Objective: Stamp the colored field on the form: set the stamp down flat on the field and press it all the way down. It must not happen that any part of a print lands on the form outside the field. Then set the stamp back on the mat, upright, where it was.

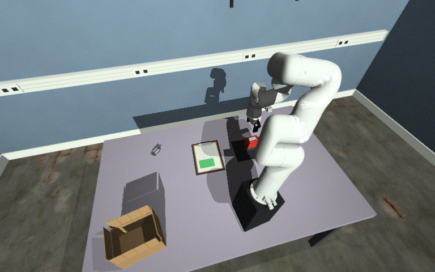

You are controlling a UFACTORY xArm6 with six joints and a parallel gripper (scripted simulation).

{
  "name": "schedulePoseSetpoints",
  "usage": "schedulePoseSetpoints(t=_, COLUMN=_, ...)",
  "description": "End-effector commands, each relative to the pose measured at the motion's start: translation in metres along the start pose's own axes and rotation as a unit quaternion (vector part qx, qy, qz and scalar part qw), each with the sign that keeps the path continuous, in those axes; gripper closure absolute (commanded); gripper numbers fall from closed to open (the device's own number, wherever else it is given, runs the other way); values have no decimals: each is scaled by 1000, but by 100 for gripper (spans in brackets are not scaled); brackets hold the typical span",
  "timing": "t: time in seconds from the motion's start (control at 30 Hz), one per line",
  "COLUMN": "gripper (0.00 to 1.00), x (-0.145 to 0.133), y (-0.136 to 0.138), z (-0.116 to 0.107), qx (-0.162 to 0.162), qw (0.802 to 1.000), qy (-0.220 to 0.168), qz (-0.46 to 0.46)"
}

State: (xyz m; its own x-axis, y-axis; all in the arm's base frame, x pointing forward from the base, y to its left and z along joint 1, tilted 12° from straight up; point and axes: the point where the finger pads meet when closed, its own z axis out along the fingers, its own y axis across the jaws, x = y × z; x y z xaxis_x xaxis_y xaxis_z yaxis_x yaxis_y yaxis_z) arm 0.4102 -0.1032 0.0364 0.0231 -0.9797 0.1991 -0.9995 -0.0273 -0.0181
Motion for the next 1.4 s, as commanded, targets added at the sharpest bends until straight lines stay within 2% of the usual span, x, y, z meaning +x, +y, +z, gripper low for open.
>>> schedulePoseSetpoints(t=0.0, gripper=0, x=-19, y=-23, z=-2, qx=2, qw=997, qy=3, qz=79)
schedulePoseSetpoints(t=0.13, gripper=0, x=-48, y=-48, z=-3, qx=2, qw=984, qy=2, qz=176)
schedulePoseSetpoints(t=0.2, gripper=0, x=-48, y=-48, z=-3, qx=2, qw=984, qy=2, qz=176)
schedulePoseSetpoints(t=0.23, gripper=0, x=-57, y=-55, z=-3, qx=2, qw=979, qy=2, qz=204)
schedulePoseSetpoints(t=0.43, gripper=0, x=-121, y=-92, z=-4, qx=4, qw=940, qy=-5, qz=341)
schedulePoseSetpoints(t=0.7, gripper=0, x=-204, y=-116, z=-3, qx=2, qw=873, qy=-22, qz=487)
schedulePoseSetpoints(t=0.77, gripper=0, x=-204, y=-116, z=-3, qx=2, qw=873, qy=-22, qz=487)
schedulePoseSetpoints(t=0.8, gripper=0, x=-234, y=-124, z=-2, qx=1, qw=844, qy=-21, qz=536)
schedulePoseSetpoints(t=0.97, gripper=0, x=-280, y=-127, z=0, qx=-2, qw=794, qy=-26, qz=608)
schedulePoseSetpoints(t=1.1, gripper=0, x=-301, y=-127, z=0, qx=-4, qw=745, qy=-22, qz=666)
schedulePoseSetpoints(t=1.27, gripper=0, x=-310, y=-127, z=1, qx=3, qw=681, qy=0, qz=732)
schedulePoseSetpoints(t=1.37, gripper=0, x=-310, y=-127, z=1, qx=3, qw=679, qy=1, qz=734)
